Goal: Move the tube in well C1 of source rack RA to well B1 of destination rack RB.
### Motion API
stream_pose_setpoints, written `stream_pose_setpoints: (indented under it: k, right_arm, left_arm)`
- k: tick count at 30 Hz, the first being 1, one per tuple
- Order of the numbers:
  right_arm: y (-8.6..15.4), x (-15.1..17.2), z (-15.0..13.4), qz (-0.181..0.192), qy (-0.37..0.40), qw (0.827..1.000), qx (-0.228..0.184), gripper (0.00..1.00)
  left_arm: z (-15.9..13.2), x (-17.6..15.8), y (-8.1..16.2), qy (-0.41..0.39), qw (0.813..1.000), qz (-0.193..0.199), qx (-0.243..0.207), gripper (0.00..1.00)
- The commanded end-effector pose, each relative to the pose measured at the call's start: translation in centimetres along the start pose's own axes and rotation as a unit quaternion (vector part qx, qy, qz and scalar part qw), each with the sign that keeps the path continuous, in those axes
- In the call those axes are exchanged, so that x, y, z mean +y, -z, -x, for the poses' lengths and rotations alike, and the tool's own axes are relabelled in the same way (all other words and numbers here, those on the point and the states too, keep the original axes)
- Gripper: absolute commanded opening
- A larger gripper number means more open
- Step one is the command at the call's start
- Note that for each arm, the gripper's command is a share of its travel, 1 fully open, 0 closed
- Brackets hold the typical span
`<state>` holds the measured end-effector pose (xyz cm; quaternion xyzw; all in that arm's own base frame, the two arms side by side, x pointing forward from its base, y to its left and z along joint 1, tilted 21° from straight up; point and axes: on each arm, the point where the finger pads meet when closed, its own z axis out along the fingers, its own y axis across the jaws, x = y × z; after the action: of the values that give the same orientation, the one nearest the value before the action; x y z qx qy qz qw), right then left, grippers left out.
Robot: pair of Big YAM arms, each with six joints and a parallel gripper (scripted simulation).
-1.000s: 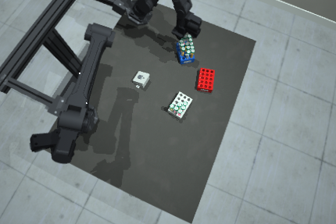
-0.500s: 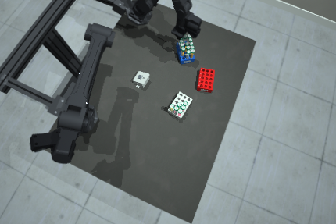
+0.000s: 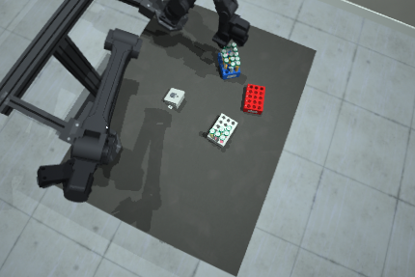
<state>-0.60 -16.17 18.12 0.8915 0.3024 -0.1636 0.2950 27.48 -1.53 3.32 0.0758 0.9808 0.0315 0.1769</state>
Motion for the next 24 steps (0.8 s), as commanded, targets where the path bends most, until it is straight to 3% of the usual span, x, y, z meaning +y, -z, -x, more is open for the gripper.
stream_pose_setpoints:
  k: [1, 24]
  right_arm:
    - [1.1, 0.9, 0.8, 0.014, -0.004, 1.0, -0.008, 0.3]
    - [1.1, 0.9, 0.8, 0.014, -0.004, 1.0, -0.008, 0.3]
  left_arm:
    - [2.3, -0.1, 1.4, 0.003, 1.0, -0.001, -0.025, 0.0]
    - [2.1, -0.2, 3.2, 0.001, 1.0, 0.0, -0.024, 0.0]
